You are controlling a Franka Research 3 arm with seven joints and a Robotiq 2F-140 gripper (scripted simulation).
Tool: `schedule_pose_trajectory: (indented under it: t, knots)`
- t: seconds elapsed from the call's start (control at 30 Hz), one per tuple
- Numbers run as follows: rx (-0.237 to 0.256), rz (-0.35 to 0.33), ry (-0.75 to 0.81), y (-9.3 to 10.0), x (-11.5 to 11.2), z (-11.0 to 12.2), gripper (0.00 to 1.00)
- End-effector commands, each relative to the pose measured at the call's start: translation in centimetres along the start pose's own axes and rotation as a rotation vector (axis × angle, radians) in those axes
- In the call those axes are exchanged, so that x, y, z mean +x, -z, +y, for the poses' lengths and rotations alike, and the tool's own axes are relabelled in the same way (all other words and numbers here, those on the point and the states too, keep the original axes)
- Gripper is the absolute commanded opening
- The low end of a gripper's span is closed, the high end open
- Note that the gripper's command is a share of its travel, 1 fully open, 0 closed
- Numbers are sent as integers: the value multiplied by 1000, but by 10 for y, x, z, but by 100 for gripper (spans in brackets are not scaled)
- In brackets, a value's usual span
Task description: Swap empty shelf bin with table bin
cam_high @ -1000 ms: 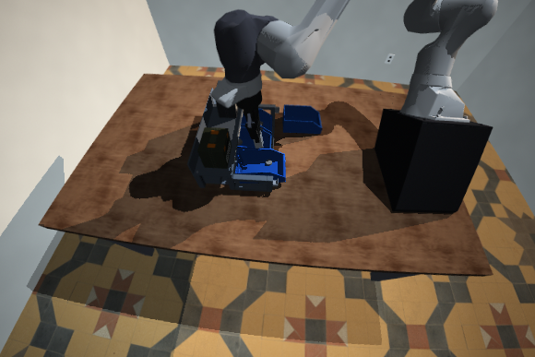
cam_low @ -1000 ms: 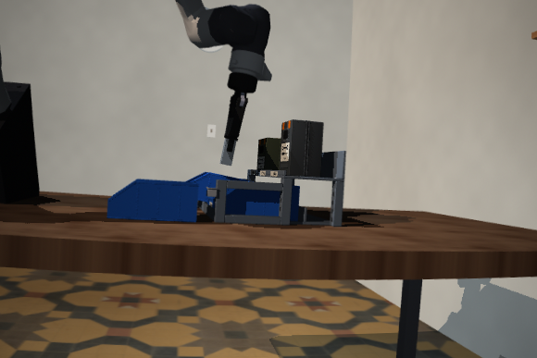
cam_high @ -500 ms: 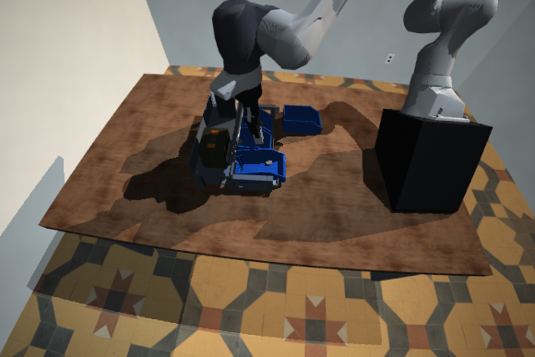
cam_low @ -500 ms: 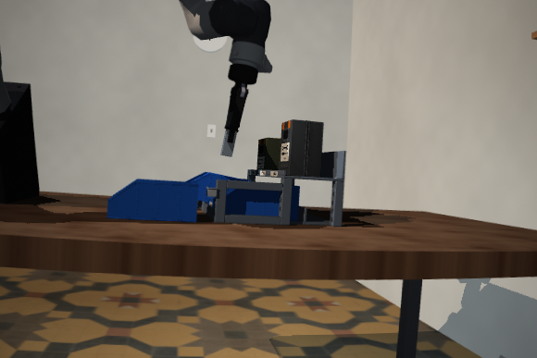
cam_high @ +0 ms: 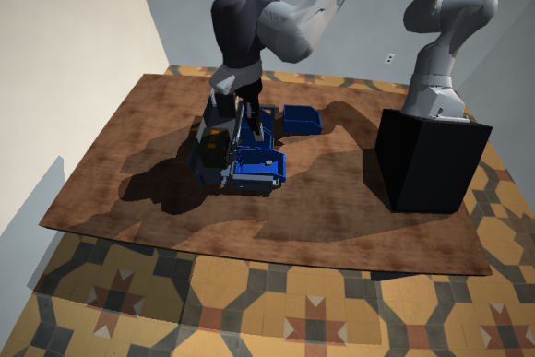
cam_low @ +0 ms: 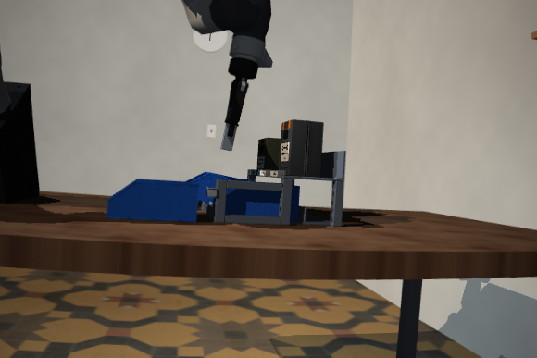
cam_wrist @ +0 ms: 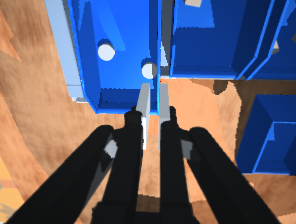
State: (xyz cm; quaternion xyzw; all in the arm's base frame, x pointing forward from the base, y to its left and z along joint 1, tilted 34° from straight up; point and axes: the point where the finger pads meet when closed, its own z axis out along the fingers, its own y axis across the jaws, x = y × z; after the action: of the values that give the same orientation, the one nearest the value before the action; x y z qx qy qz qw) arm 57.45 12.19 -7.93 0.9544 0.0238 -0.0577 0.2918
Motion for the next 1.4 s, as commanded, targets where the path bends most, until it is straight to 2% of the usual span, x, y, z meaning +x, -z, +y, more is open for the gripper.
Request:
schedule_pose_trajectory:
  t: [0.0, 0.7, 0.73, 1.37]
  knots:
    - [-2, -8, -10, 2, -3, 1, 6]
    - [-2, -8, -10, 6, -4, 1, 6]
    - [-2, -8, -10, 6, -4, 1, 0]
    - [-2, -8, -10, 6, -4, 1, 0]
